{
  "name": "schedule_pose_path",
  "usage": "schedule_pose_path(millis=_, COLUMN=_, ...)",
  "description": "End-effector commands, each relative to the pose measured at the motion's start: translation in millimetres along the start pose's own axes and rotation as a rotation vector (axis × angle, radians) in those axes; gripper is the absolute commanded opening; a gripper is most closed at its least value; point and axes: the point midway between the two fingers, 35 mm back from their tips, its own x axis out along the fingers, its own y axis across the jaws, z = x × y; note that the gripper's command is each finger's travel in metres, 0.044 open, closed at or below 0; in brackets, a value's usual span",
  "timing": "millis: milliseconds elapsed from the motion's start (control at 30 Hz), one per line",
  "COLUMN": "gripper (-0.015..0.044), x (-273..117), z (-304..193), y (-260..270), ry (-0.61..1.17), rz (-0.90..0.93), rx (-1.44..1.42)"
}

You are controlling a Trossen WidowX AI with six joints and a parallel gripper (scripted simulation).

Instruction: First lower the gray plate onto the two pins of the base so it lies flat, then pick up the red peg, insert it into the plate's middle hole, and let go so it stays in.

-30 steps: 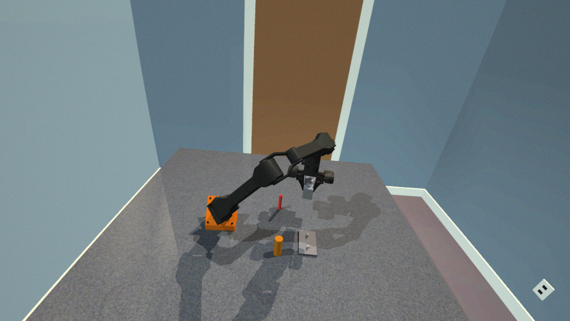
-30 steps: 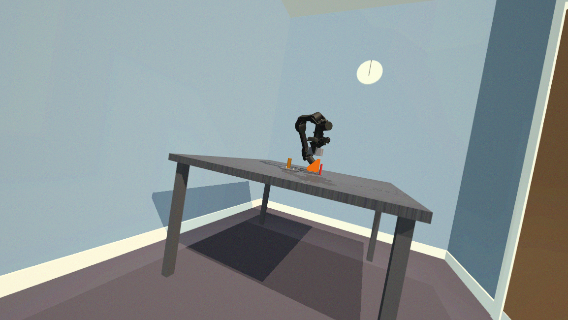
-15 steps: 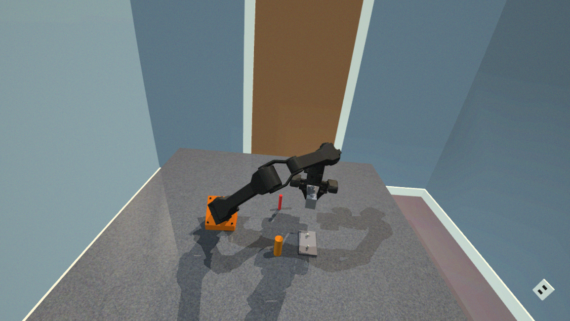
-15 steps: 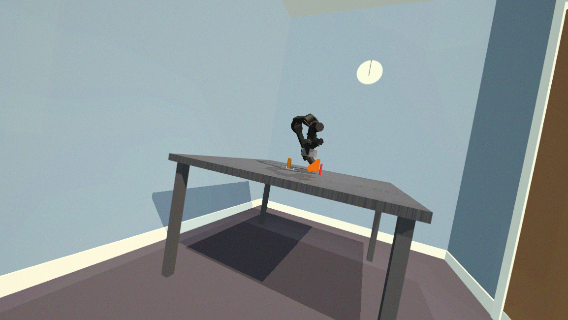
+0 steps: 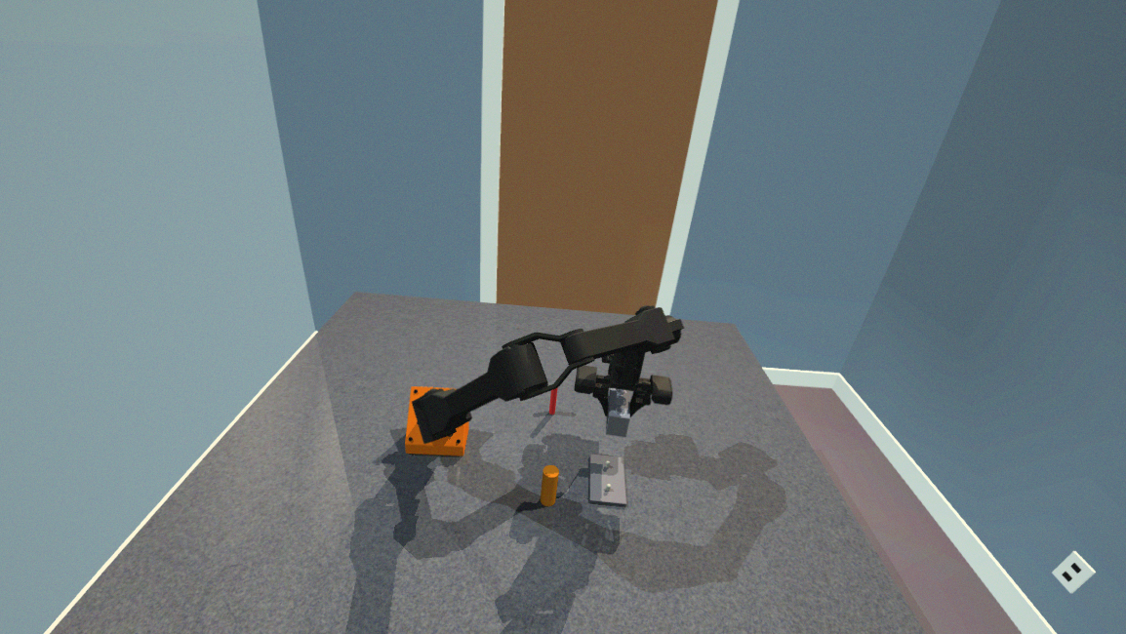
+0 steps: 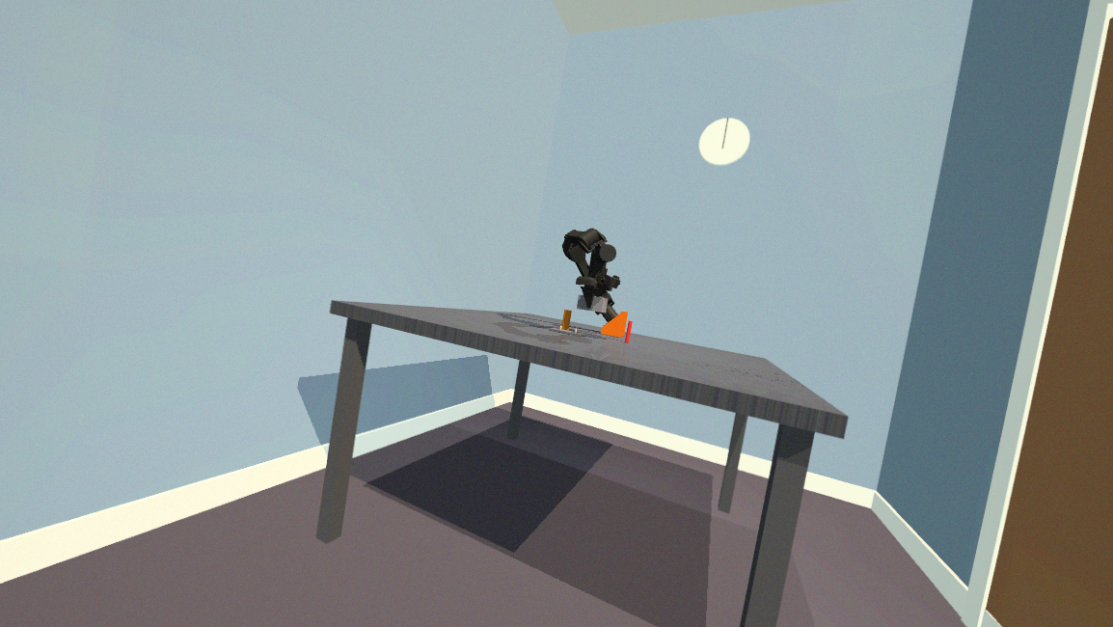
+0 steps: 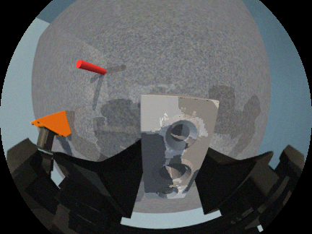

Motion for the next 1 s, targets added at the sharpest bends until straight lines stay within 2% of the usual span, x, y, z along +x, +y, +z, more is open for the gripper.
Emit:
schedule_pose_path(millis=0, gripper=0.0, x=7, z=-13, y=-1, ry=0.008, rz=0.0, rx=-0.013)
schedule_pose_path(millis=733, gripper=0.0, x=38, z=-77, y=2, ry=0.031, rz=0.001, rx=-0.058)
schedule_pose_path(millis=967, gripper=0.0, x=40, z=-79, y=3, ry=0.032, rz=0.001, rx=-0.059)
